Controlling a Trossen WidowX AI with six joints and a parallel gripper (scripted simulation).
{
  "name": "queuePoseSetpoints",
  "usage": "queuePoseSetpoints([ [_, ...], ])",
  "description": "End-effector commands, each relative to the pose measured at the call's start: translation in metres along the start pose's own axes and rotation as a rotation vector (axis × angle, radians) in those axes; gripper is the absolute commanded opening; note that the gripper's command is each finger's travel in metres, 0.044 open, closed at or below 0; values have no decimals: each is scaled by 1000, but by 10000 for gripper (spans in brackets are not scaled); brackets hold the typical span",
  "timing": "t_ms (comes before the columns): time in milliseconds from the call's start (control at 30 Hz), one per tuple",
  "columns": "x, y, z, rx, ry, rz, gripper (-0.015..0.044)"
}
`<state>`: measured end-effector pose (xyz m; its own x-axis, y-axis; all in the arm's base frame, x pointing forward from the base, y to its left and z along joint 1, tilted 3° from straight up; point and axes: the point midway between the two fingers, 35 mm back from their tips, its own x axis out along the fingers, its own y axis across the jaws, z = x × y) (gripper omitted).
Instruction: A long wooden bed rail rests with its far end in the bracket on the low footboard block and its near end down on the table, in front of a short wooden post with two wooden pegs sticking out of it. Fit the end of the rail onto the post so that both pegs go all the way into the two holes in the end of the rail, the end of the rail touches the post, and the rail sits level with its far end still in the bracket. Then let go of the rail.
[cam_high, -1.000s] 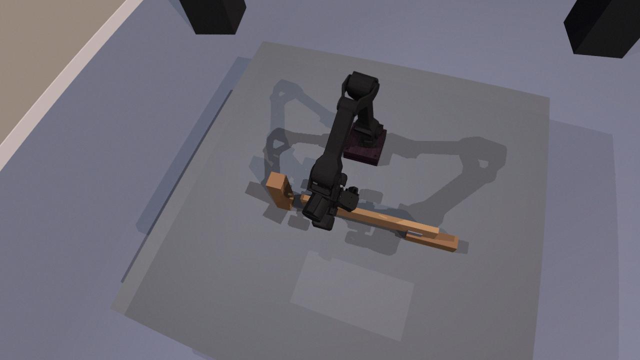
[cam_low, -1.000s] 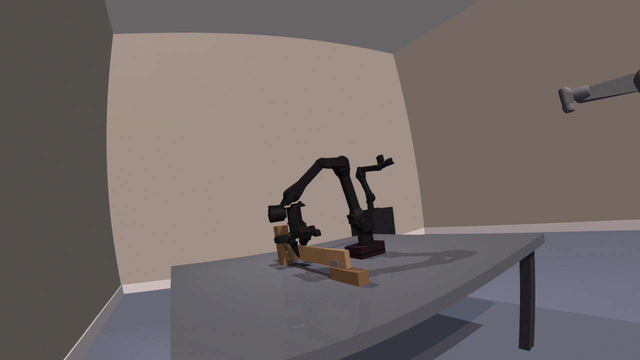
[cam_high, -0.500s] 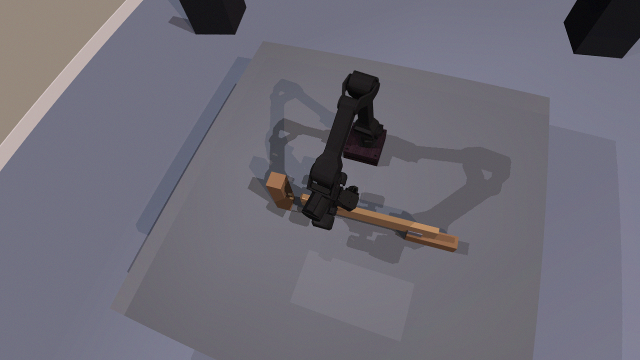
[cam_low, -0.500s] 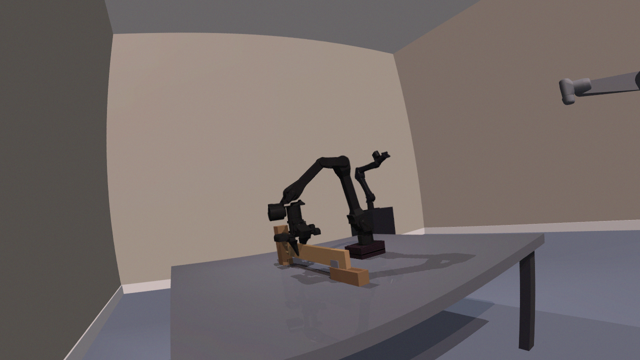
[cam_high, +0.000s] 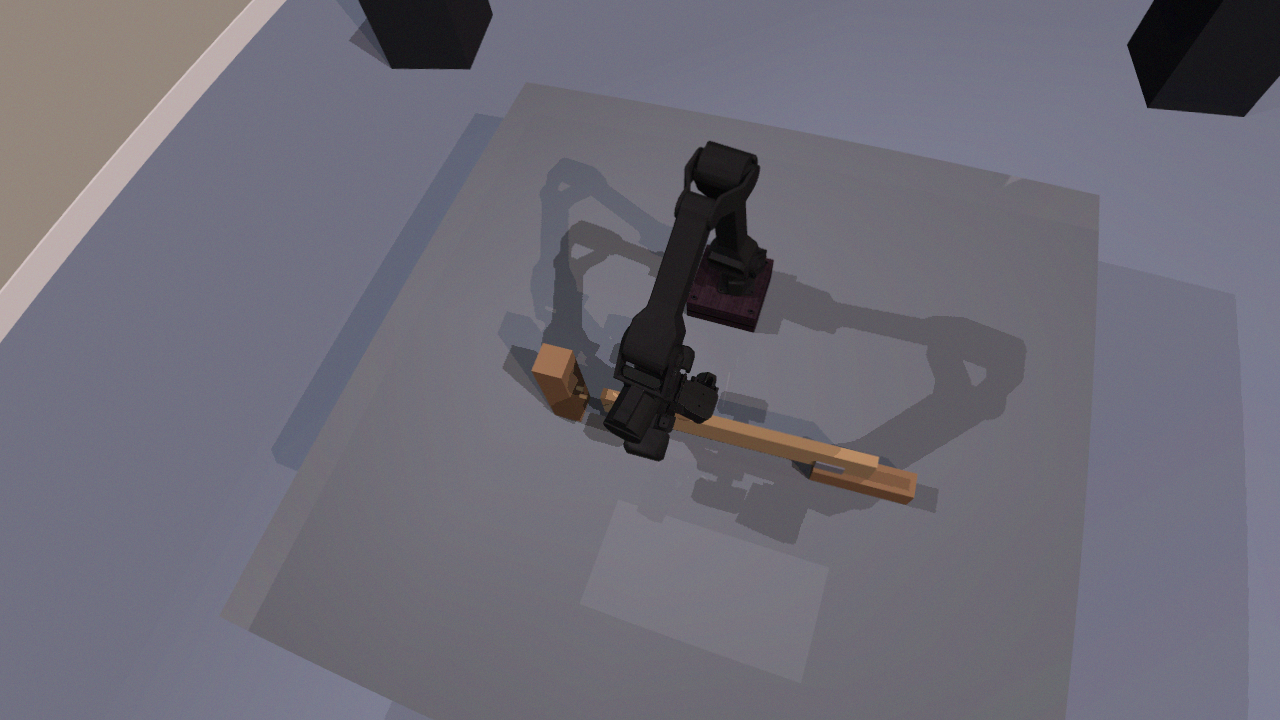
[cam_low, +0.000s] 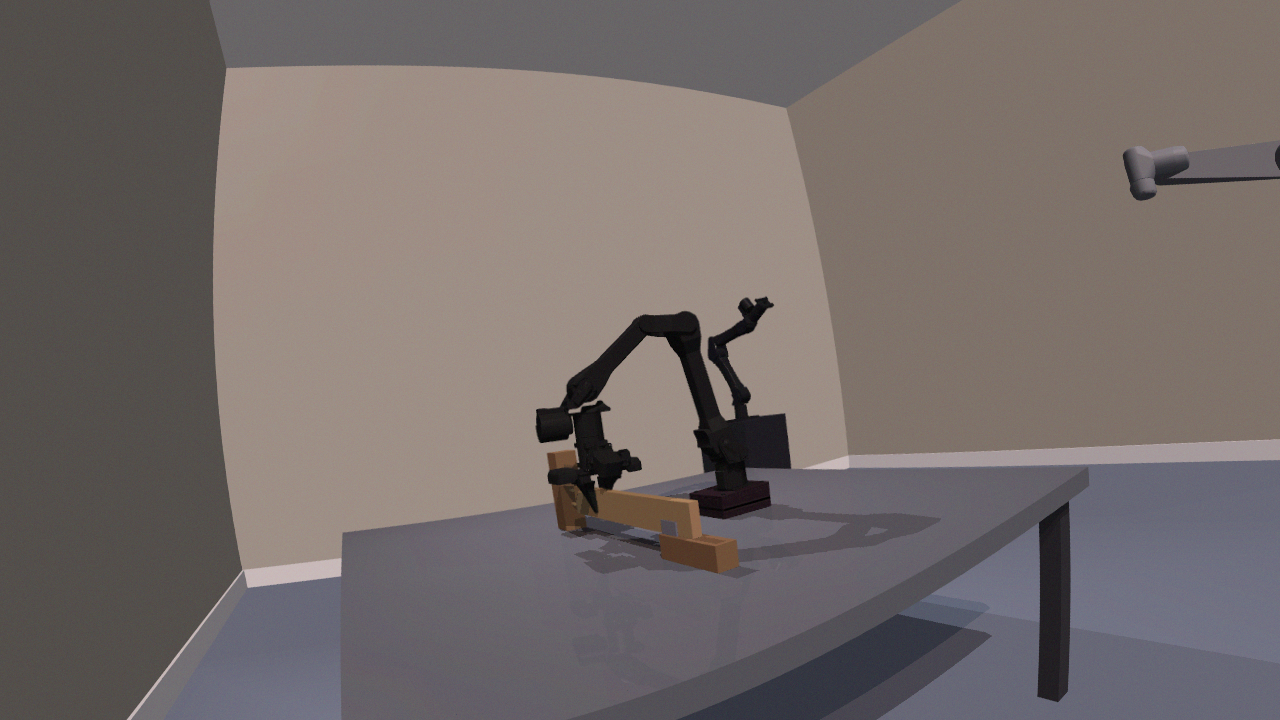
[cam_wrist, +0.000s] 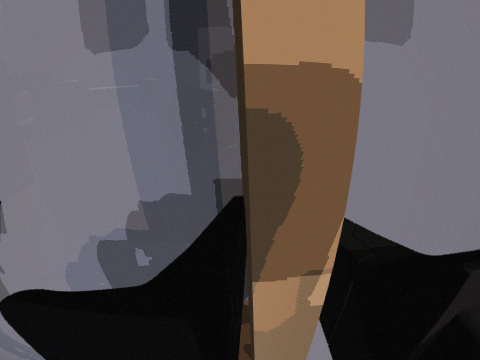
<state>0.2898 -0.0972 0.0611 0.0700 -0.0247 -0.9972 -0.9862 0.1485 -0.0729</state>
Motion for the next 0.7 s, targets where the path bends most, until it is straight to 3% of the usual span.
queuePoseSetpoints([
  [0, -2, 0, 0, 2, 0, -2, 0],
  [667, 0, 1, 0, 2, 0, -2, 0],
])
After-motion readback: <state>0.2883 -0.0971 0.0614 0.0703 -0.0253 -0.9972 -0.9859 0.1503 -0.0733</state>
